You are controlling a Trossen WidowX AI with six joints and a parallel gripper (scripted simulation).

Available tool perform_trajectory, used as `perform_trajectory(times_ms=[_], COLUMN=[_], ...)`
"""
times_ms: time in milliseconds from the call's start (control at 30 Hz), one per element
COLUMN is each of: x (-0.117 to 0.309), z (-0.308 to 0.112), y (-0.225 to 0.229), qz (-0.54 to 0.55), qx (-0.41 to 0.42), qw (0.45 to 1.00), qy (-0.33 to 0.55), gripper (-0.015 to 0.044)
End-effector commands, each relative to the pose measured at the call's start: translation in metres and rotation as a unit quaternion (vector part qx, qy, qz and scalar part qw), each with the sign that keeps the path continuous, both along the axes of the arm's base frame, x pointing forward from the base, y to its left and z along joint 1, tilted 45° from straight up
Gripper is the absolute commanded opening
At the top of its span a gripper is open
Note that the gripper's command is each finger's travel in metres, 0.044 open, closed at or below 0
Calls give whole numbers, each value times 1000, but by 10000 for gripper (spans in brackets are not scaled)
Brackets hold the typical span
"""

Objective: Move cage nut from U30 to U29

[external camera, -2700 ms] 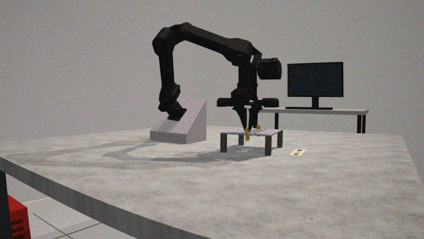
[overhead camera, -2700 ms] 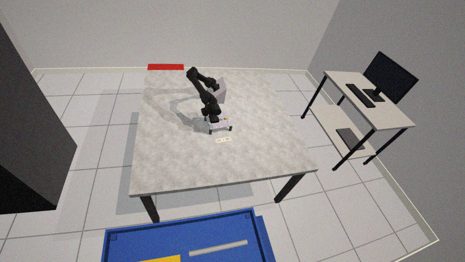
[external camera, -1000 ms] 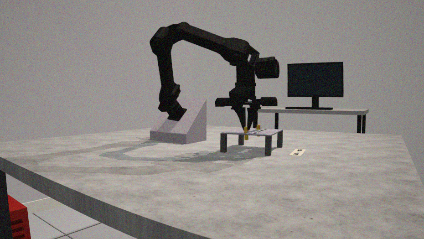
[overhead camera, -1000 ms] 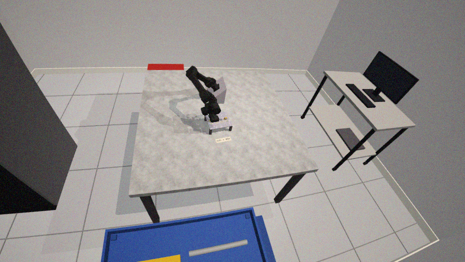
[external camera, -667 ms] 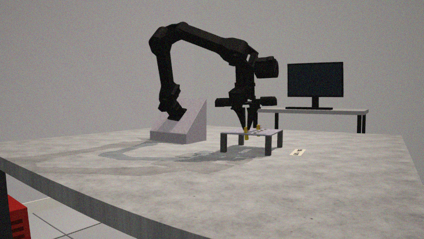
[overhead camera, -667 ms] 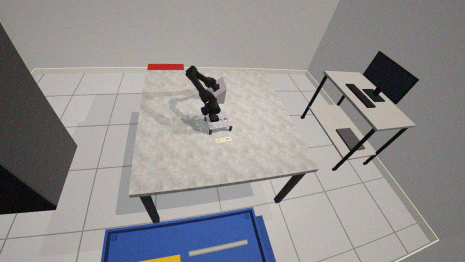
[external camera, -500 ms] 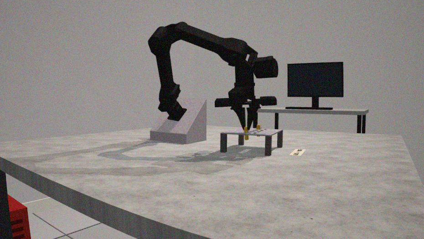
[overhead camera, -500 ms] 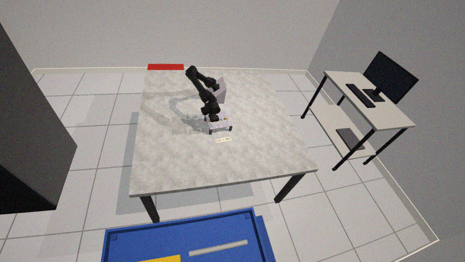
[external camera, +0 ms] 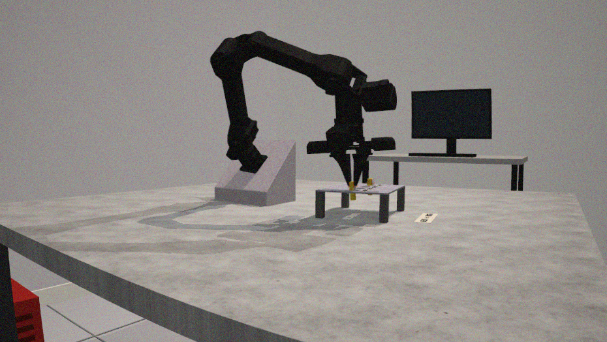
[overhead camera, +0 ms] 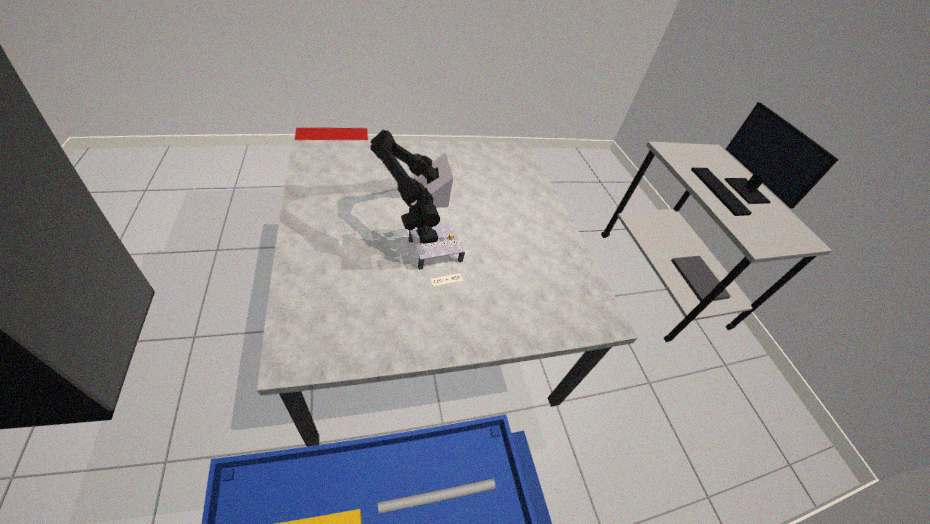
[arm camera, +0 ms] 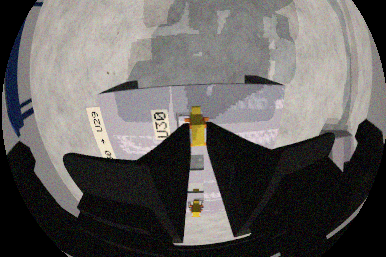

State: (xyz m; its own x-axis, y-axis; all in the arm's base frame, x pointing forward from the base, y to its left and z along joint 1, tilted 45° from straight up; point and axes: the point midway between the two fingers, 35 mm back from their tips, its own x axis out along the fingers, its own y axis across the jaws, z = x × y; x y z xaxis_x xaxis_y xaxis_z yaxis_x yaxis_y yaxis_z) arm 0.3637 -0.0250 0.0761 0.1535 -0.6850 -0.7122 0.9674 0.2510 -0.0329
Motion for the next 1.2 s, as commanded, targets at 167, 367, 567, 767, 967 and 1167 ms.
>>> perform_trajectory(times_ms=[167,367,567,767,967,1167], x=[-1,-2,-2,-2,-3,-3], z=[-1,-1,-1,-2,-2,-2], y=[0,0,0,0,0,0], qz=[6,8,10,13,17,20], qx=[1,2,3,4,5,6], qw=[1000,1000,1000,1000,1000,1000], qy=[-1,-3,-5,-8,-11,-15], gripper=[29,29,29,29,29,29])
